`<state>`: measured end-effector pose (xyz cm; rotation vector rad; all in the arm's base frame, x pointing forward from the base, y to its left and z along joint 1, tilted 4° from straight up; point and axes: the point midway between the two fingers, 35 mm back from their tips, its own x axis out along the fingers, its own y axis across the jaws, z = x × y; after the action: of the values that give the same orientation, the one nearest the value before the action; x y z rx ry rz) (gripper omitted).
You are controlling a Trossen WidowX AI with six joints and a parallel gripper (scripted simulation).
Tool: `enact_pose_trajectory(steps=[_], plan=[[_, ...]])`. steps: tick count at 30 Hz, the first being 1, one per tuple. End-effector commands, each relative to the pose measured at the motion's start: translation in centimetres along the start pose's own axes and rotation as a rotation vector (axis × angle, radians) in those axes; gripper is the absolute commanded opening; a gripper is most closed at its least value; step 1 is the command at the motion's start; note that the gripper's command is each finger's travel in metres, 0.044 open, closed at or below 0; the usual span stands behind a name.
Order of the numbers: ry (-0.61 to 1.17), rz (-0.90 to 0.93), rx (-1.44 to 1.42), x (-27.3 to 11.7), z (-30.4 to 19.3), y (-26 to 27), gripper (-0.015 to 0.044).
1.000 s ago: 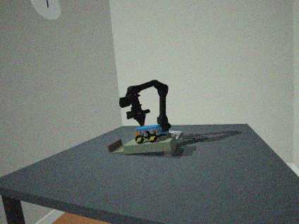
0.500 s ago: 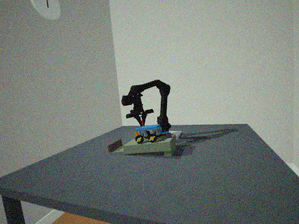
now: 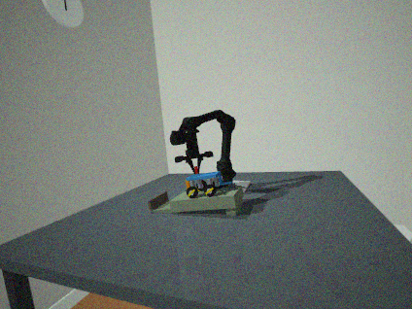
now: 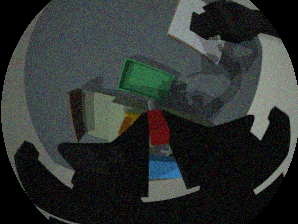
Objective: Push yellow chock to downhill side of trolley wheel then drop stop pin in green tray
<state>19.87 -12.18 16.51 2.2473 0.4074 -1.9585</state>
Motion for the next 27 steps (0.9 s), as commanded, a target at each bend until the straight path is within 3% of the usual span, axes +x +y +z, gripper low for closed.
enact_pose_trajectory(steps=[1,11,27], plan=[[-0.016,0.021,0.114,0.0,0.0,0.0,0.0000],[-0.038,0.071,0.387,0.0,-0.2,-0.1,0.0000],[-0.047,0.079,0.450,1.8,1.8,-0.8,0.0000]])
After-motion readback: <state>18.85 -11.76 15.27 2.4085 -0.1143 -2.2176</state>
